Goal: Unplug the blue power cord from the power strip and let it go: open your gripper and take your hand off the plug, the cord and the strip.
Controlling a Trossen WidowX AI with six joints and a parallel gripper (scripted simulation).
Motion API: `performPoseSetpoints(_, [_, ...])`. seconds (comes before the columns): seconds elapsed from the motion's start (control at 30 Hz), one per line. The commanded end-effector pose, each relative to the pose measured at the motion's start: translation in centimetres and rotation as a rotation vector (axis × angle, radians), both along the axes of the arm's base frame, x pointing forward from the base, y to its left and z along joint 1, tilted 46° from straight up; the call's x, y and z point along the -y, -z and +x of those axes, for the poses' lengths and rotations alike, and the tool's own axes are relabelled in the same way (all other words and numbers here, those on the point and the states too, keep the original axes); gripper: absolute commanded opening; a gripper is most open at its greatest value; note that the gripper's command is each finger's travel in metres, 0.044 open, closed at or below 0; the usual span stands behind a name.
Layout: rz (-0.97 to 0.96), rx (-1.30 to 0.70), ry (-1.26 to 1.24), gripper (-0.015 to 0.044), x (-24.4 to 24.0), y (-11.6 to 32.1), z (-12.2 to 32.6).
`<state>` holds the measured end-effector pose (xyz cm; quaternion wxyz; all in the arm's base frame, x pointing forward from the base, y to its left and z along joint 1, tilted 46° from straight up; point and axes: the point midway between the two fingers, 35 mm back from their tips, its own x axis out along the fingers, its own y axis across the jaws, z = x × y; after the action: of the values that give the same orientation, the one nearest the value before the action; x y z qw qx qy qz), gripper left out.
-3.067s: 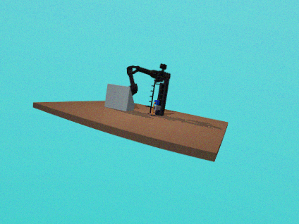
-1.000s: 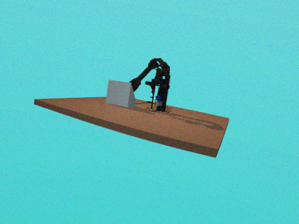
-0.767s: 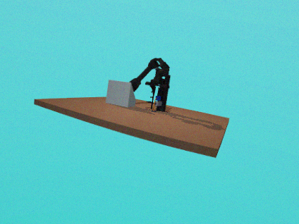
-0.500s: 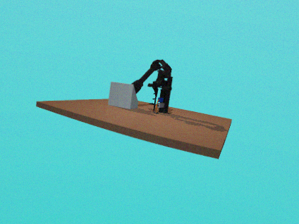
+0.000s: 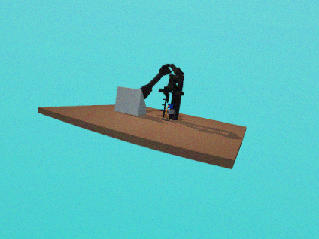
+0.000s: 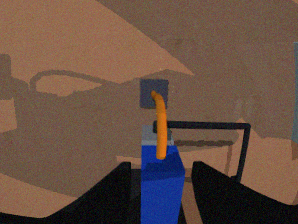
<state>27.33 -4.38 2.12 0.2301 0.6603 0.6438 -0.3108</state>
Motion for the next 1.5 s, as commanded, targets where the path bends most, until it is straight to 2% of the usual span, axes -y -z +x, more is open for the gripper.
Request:
performPoseSetpoints(0.0, [0.007,-0.003,0.002,0.0160,-0.6,-0.5,0.0])
performPoseSetpoints(0.7, [0.009,-0.003,0.002,0.0160,-2.0,-0.2,0.1])
performPoseSetpoints(0.83, [0.003,-0.001,-0.001,0.0055,-1.8,-0.2,0.1])
performPoseSetpoints(1.1, [0.003,-0.001,-0.001,0.0002,-1.8,-0.2,0.1])
performPoseSetpoints(1.47, [0.001,-0.002,0.000,0.0000,-0.8,0.7,0.0])
